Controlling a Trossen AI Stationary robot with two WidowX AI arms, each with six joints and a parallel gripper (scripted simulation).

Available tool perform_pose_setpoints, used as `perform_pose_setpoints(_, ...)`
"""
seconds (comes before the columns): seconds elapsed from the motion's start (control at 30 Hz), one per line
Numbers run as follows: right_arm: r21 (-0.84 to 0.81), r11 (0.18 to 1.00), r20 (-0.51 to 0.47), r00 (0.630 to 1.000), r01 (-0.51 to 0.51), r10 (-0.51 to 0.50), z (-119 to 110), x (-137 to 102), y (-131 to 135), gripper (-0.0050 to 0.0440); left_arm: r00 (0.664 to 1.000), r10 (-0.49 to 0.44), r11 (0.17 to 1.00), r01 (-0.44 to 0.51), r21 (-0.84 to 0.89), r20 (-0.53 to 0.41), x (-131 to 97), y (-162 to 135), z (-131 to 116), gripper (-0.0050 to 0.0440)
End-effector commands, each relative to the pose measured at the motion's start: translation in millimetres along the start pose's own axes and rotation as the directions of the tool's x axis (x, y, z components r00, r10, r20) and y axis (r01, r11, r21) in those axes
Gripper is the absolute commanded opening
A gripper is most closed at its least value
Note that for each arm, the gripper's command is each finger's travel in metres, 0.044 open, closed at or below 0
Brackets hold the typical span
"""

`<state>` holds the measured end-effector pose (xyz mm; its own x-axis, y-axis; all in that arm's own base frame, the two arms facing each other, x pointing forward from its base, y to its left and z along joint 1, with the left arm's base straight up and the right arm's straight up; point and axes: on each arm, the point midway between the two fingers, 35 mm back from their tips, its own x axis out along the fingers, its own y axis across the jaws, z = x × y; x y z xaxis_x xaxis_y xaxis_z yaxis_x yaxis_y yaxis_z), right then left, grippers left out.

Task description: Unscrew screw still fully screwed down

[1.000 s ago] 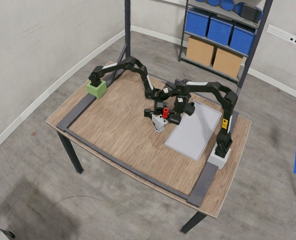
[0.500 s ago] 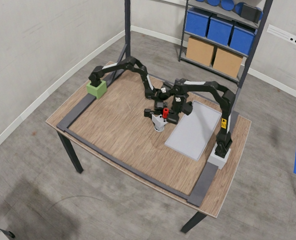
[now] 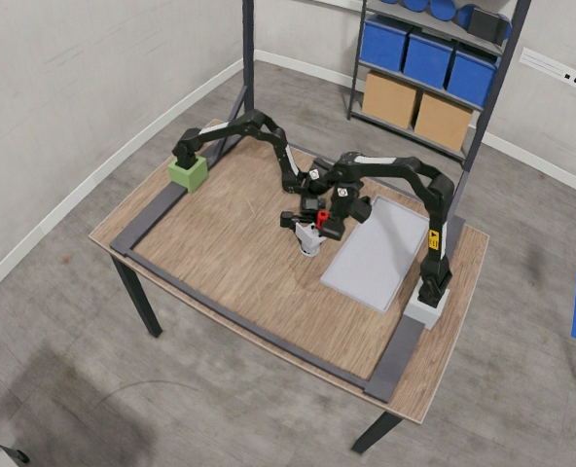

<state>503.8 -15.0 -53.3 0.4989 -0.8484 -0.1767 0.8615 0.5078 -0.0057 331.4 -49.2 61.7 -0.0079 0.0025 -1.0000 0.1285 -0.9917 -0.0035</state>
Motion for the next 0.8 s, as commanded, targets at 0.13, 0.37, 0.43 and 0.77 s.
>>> perform_pose_setpoints(0.13, 0.034, 0.999, 0.012, 1.0, 0.0, 0.0, 14.6, 1.6, 5.1, 0.0245, 1.0, 0.01, 1.0, -0.01, 0.001, -0.028, -8.9, 0.7, -9.6, 0.03)
perform_pose_setpoints(0.37, 0.034, 0.999, 0.012, 1.0, 0.0, 0.0, 14.6, 1.6, 5.1, 0.0245, 1.0, 0.01, 1.0, -0.01, 0.001, -0.029, -9.2, 0.4, -16.7, 0.03)
perform_pose_setpoints(0.43, 0.034, 0.999, 0.012, 1.0, 0.0, 0.0, 14.6, 1.6, 5.1, 0.0245, 1.0, 0.01, 1.0, -0.01, 0.001, -0.029, -9.3, 0.3, -18.7, 0.03)
perform_pose_setpoints(0.77, 0.034, 0.999, 0.012, 1.0, 0.0, 0.0, 14.6, 1.6, 5.1, 0.0245, 1.0, 0.01, 1.0, -0.01, 0.001, -0.029, -9.5, 0.1, -23.7, 0.03)
